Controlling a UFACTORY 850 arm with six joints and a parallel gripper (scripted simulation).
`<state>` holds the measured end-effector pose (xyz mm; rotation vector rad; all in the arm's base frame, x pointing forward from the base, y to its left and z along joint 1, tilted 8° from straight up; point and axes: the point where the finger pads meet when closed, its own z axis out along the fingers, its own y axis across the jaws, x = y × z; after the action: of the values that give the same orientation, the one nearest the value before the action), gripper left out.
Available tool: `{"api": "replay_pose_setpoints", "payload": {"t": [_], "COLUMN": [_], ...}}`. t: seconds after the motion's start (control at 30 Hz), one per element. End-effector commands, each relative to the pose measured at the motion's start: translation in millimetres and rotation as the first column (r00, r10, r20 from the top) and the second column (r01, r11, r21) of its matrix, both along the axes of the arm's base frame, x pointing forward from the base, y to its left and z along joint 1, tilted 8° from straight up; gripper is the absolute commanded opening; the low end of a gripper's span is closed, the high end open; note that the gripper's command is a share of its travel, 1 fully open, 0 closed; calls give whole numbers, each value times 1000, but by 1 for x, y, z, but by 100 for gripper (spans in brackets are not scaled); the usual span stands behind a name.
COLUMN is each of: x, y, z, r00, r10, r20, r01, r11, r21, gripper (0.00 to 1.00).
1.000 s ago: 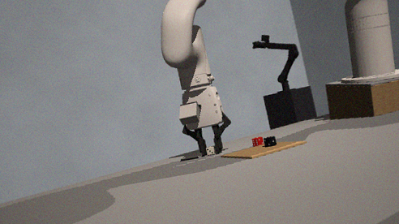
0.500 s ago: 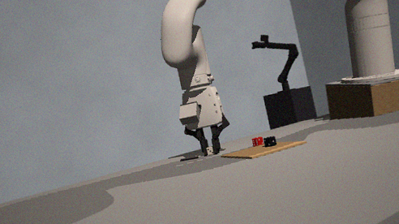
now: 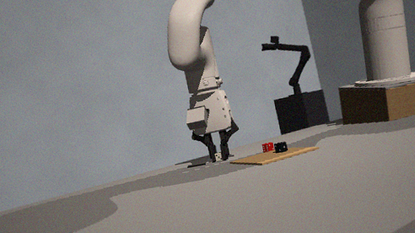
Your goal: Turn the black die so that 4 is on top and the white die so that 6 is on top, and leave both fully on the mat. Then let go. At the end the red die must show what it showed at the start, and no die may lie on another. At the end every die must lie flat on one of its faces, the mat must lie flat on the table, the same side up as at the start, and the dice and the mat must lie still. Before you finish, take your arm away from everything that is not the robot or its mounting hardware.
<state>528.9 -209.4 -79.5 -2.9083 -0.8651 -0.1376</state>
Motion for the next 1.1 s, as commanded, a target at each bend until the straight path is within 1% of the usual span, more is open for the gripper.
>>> {"api": "replay_pose_setpoints", "payload": {"t": [0.0,0.43,0.57,0.7,0.83,0.9,1.07], "x": [1,1,1,-1,-2,-2,-4], "y": [-1,-1,-1,-3,-7,-7,-12], "z": [1,1,6,24,54,54,88], "r00": [1000,1000,1000,1000,1000,1000,1000], "r10": [0,0,0,0,0,0,0], "r20": [2,2,2,2,2,2,2], "r01": [0,0,0,0,0,0,0], "r11": [1000,1000,1000,1000,1000,1000,1000], "r21": [-1,-1,-1,-1,-1,-1,-1], "gripper": [15,15,15,15,15,15,15]}}
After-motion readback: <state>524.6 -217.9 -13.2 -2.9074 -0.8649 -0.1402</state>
